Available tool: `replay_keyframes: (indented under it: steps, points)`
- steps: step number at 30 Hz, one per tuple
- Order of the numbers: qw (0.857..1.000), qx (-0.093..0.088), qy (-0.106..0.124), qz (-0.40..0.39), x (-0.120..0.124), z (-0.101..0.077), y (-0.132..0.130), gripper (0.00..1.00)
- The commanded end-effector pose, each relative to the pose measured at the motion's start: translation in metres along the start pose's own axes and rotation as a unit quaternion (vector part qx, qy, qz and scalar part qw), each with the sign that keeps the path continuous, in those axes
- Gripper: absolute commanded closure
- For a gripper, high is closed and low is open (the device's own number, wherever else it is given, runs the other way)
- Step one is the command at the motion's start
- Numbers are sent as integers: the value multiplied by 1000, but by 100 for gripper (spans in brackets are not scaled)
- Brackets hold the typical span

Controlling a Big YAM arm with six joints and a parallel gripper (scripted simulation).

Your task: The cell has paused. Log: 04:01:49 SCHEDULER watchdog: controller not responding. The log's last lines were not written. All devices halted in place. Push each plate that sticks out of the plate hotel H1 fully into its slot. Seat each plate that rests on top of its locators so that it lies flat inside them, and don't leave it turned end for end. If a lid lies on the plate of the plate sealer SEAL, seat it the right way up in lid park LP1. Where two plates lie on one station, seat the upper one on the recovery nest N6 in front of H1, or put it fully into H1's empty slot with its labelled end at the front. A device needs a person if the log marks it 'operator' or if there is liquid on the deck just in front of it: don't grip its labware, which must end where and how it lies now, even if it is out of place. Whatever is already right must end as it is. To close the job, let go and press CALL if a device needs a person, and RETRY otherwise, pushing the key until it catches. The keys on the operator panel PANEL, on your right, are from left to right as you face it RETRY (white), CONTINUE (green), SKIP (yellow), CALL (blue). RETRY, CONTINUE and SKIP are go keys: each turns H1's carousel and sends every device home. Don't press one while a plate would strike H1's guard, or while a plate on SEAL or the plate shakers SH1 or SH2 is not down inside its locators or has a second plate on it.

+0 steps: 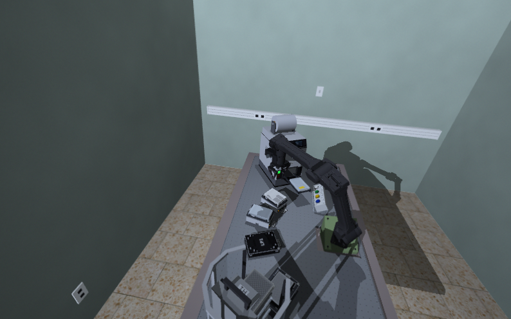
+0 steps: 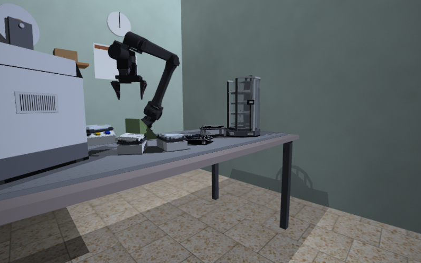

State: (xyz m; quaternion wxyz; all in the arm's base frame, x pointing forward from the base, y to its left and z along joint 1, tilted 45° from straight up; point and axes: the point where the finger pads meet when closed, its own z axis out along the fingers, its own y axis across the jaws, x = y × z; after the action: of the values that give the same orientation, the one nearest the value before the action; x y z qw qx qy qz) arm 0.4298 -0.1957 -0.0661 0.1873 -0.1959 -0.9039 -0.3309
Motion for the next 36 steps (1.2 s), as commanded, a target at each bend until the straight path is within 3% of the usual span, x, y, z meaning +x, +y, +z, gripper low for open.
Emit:
replay_keyframes:
  steps: [1,33,34,36]
  points:
    - [1000,8,-20,-5,-21,-12,1,0]
    - [1000,8,-20,-5,-21,-12,1,0]
    - [1000,4,0,0,-10,12,2,0]
    - [1000,2,3,2,-7,25,1,0]
